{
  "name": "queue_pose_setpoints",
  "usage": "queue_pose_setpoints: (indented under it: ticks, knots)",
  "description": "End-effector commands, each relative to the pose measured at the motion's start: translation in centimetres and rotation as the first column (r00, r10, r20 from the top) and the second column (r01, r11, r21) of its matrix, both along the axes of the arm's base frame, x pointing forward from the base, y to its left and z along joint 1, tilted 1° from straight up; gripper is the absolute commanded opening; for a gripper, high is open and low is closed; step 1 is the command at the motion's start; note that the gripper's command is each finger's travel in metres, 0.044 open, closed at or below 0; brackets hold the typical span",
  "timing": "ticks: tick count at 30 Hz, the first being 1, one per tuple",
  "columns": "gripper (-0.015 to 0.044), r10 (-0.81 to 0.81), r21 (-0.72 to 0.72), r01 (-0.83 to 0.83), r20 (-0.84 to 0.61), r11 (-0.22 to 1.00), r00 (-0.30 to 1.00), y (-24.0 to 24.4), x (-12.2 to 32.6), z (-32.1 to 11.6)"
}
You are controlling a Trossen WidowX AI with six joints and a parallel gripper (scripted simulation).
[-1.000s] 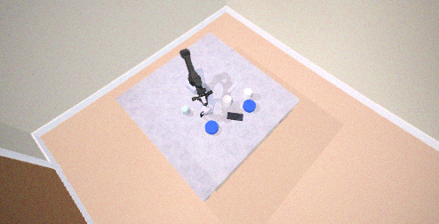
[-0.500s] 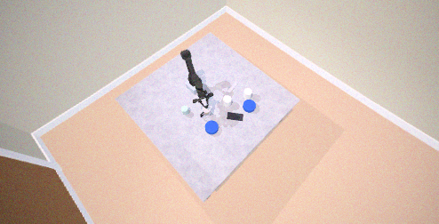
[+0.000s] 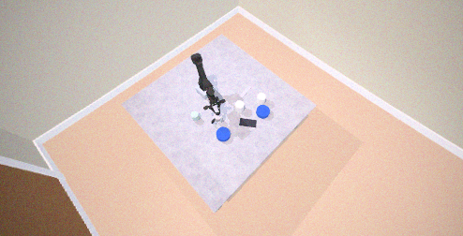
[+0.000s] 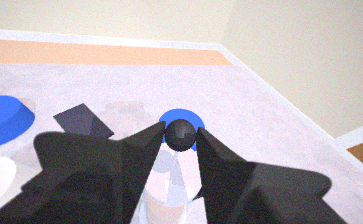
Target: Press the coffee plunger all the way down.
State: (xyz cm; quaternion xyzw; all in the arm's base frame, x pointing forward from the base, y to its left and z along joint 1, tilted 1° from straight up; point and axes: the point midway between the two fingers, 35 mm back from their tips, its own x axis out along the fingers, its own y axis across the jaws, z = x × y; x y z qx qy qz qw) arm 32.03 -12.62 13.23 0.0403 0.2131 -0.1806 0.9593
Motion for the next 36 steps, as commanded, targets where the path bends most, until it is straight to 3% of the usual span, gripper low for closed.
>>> queue_pose_setpoints:
  ticks: [1, 36]
  knots:
    - [0.012, 0.002, 0.031, 0.0, -0.072, 1.0, 0.997, 0.14, -0.31, -2.33]
    - [0.012, 0.002, 0.03, 0.0, -0.071, 1.0, 0.997, -0.15, 0.28, -2.09]
